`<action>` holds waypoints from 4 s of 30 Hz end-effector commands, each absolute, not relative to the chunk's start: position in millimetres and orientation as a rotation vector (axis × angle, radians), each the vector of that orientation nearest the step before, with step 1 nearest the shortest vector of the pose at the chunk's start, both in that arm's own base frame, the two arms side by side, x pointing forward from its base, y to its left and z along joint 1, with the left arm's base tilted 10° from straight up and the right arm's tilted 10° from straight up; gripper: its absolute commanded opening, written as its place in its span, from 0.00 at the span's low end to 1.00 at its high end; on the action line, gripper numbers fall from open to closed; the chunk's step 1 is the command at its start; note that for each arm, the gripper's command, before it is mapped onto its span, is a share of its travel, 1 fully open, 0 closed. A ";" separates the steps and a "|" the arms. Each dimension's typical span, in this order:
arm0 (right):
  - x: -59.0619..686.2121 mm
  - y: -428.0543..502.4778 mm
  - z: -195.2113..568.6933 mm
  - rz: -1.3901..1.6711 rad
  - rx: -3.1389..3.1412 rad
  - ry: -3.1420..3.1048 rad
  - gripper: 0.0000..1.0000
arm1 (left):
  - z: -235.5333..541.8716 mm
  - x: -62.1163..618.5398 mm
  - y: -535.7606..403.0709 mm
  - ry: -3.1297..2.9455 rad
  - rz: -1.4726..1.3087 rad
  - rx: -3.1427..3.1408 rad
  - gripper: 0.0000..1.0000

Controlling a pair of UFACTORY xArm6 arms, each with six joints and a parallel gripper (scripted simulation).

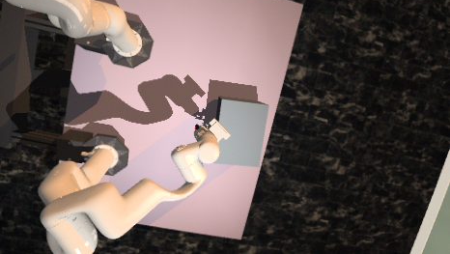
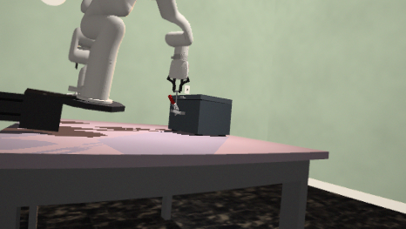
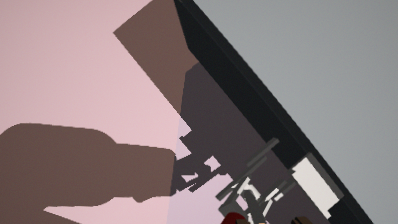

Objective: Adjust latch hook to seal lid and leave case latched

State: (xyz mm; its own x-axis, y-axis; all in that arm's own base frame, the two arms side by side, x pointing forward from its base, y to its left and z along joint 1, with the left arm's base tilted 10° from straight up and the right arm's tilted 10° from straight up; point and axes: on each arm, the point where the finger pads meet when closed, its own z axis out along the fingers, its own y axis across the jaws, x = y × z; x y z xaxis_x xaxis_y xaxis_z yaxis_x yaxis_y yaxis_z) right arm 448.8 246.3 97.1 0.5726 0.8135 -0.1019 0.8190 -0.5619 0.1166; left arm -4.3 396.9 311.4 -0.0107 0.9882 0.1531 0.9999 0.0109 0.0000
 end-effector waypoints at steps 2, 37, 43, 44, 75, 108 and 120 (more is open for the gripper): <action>450.1 247.1 99.1 -0.027 2.730 1.185 0.24 | 313.2 -4.4 397.7 -2.150 -0.169 -2.127 1.00; 450.1 247.1 98.9 0.129 2.910 -0.717 0.24 | 313.2 -4.4 397.7 -2.150 -0.169 -2.127 1.00; 450.1 247.1 98.8 0.155 2.809 -1.075 0.24 | 313.2 -4.4 397.7 -2.150 -0.169 -2.127 1.00; 450.1 247.1 98.8 0.159 2.788 -1.132 0.24 | 313.2 -4.4 397.7 -2.150 -0.169 -2.127 1.00; 450.1 247.0 98.6 0.238 1.932 -2.387 0.24 | 313.2 -4.4 397.7 -2.150 -0.169 -2.127 1.00; 450.1 247.0 98.5 0.261 0.880 -3.007 0.24 | 313.2 -4.4 397.7 -2.150 -0.169 -2.127 1.00; 450.1 247.0 98.4 0.261 0.602 -3.091 0.24 | 313.2 -4.4 397.7 -2.150 -0.169 -2.127 1.00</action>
